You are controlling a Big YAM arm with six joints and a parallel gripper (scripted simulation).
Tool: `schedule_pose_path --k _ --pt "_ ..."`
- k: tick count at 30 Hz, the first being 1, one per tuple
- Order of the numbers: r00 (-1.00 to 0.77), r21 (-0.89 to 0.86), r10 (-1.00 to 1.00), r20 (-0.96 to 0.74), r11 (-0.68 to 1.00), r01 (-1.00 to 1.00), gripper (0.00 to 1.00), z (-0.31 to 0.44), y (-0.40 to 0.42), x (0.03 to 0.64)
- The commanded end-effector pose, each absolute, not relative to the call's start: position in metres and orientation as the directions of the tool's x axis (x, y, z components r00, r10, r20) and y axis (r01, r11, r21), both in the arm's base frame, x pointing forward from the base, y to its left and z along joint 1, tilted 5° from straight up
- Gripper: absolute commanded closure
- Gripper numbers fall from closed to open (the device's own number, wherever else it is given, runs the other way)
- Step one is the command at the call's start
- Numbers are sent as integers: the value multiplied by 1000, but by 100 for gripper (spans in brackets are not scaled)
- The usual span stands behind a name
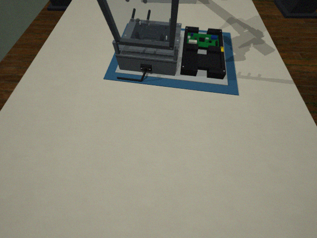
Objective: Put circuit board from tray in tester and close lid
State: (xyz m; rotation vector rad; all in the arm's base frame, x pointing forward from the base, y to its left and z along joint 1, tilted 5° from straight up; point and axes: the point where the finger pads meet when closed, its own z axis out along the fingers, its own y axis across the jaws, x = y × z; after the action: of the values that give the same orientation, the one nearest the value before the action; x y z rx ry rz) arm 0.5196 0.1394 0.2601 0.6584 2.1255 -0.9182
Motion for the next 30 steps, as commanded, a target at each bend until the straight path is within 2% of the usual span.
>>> schedule_pose_path --k 1,21,26,30 --pt "-603 -393 170 -779 618 681 0 265 139 520" --pt "-586 -366 183 -789 627 688 0 281 140 524" --pt "-667 -433 162 -727 645 629 0 278 130 517" --pt "-787 -522 116 -606 688 504 0 272 120 507"
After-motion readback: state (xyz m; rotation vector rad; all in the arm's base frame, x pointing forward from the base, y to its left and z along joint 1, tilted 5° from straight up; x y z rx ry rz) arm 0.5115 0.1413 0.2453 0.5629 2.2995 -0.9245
